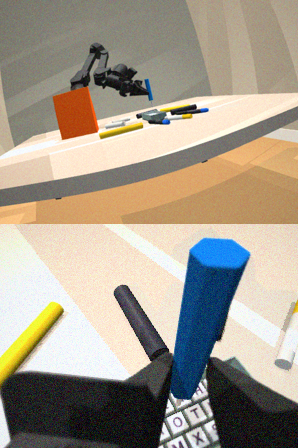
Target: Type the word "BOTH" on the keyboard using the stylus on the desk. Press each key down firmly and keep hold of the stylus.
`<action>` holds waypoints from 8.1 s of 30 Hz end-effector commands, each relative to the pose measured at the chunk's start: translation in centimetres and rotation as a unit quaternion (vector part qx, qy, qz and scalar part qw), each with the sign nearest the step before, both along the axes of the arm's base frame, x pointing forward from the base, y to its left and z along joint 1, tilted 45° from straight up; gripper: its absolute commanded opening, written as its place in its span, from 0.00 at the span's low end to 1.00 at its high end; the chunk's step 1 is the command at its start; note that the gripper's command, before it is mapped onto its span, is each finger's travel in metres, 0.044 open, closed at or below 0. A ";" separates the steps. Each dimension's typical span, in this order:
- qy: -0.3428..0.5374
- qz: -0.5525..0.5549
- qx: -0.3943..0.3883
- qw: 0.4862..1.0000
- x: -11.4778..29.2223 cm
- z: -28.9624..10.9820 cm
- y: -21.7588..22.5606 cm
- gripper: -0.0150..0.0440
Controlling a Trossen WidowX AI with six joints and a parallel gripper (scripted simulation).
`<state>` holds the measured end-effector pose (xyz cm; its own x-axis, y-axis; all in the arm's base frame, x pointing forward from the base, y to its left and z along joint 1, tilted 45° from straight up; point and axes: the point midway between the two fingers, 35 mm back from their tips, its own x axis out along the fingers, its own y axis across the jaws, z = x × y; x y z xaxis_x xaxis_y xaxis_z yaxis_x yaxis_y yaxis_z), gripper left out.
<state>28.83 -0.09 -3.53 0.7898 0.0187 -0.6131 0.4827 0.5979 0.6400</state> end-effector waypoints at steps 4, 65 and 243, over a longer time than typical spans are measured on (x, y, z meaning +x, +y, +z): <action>0.000 0.005 -0.001 1.000 -0.2 -0.6 0.2 0.25; 0.001 0.005 -0.001 1.000 0.1 -3.1 2.6 0.39; -0.001 0.005 -0.002 1.000 2.0 -4.2 -0.7 0.39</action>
<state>30.78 -0.78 -7.69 0.7894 0.0284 -0.6133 0.4724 0.6098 0.6363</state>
